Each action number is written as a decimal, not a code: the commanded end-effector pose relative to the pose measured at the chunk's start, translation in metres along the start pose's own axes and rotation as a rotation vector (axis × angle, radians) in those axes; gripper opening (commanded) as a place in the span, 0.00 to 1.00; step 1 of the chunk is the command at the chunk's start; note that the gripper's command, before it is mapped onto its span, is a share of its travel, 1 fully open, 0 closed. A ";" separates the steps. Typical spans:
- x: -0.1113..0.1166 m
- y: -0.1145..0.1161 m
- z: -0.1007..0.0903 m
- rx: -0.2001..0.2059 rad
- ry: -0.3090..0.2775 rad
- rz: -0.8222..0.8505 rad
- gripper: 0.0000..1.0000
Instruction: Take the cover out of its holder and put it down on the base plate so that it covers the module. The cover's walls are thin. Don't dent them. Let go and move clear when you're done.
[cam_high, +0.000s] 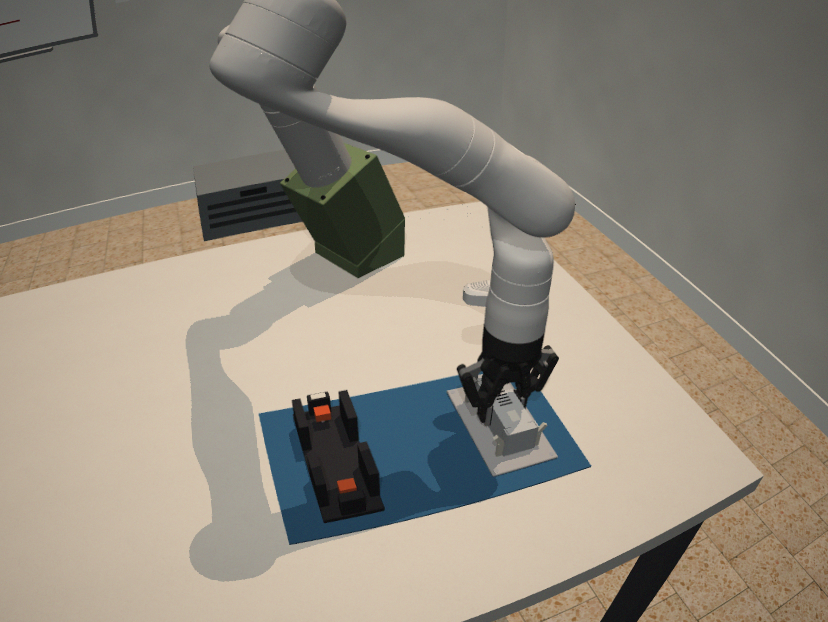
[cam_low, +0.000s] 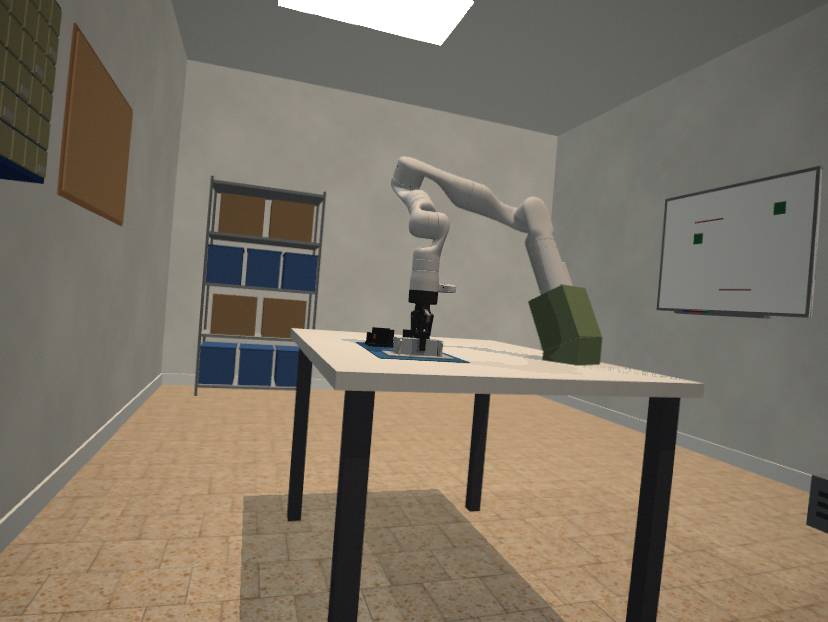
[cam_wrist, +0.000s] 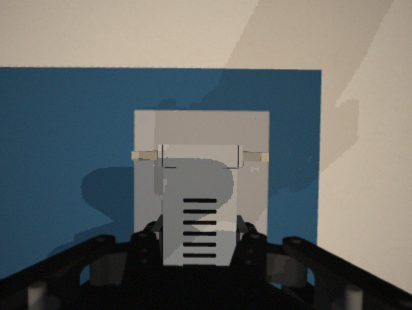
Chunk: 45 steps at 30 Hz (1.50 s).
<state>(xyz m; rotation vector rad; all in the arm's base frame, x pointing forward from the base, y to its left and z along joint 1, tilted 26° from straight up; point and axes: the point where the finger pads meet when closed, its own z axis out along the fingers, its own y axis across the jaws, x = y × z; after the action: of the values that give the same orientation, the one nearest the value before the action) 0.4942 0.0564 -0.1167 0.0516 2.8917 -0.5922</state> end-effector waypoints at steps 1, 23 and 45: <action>-0.001 0.000 0.000 0.000 -0.002 0.000 0.00; -0.001 0.000 -0.001 -0.001 -0.002 0.000 1.00; -0.001 0.000 -0.019 -0.001 -0.002 0.000 1.00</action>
<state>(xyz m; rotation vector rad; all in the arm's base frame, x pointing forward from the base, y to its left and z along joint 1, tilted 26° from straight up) 0.4894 0.0579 -0.1121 0.0565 2.9002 -0.5986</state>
